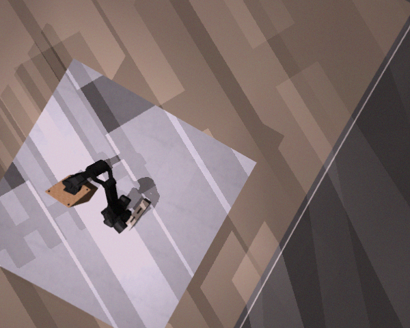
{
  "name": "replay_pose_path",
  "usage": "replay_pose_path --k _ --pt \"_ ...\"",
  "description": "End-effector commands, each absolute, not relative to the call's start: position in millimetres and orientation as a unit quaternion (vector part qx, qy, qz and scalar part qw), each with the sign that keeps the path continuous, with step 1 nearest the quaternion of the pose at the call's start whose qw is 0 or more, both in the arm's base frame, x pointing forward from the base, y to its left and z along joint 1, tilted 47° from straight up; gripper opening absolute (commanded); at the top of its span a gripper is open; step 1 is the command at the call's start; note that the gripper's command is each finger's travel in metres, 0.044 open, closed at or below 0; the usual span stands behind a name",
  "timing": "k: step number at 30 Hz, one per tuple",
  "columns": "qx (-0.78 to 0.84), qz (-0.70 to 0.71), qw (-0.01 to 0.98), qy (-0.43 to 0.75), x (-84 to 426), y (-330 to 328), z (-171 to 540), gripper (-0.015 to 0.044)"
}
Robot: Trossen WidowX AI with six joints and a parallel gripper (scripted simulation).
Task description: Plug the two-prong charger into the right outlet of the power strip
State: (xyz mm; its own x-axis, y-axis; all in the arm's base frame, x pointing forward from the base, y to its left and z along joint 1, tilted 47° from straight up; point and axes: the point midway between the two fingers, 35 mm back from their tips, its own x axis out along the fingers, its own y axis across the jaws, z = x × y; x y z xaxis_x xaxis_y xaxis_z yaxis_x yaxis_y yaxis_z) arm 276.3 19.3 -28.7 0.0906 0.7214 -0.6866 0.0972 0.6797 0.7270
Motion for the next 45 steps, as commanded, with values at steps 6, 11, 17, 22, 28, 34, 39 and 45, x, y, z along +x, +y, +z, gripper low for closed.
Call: replay_pose_path --k 6,11,17,22,28,34,39,45 --pt "0.333 0.23 0.66 0.634 286 16 -31 0.0" --pt "0.336 0.227 0.658 0.634 292 14 -32 0.0" --pt "0.34 0.224 0.656 0.635 298 13 -33 0.0" --pt "0.342 0.222 0.655 0.636 303 12 -34 0.0" --pt "0.342 0.222 0.655 0.636 303 12 -34 0.0" --pt "0.342 0.222 0.655 0.636 303 12 -34 0.0" --pt "0.342 0.222 0.655 0.636 305 12 -34 0.0" --pt "0.342 0.222 0.655 0.636 306 12 -34 0.0"
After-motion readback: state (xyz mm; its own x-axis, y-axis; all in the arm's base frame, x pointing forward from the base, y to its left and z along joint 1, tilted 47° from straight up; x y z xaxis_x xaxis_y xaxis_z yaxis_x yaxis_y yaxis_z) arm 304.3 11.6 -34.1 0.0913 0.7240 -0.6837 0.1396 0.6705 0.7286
